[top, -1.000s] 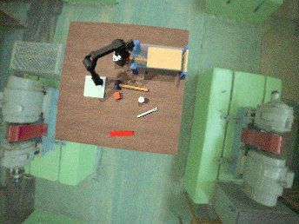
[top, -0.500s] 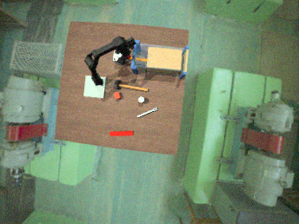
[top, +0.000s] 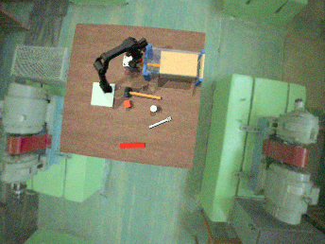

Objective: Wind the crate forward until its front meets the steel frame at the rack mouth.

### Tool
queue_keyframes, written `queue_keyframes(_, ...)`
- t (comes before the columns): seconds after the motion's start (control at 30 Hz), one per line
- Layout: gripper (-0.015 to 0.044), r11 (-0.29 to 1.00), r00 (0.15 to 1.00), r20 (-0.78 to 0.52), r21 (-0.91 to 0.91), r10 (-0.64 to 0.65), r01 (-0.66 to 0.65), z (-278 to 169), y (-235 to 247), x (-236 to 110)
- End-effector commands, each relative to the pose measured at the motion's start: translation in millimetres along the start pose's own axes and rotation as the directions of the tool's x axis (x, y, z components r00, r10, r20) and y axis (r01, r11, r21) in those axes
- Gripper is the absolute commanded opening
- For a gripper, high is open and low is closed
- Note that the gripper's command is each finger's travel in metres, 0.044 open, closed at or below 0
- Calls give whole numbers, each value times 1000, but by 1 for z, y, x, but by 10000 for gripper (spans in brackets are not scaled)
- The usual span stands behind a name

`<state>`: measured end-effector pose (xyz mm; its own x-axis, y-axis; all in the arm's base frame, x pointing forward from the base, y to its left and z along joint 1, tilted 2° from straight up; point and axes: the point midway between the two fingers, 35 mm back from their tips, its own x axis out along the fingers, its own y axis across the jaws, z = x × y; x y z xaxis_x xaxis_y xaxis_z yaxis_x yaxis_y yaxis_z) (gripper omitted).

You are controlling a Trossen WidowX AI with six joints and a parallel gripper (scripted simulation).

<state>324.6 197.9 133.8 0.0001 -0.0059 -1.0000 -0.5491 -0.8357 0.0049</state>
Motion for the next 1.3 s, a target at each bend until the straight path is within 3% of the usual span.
queue_keyframes(0.0, 0, 1000, 1000, 6, -2, -4, 4, 5, -7, 2)
queue_keyframes(1.27, 0, 1000, 1000, 8, -3, -6, 6, 32, -40, 1)
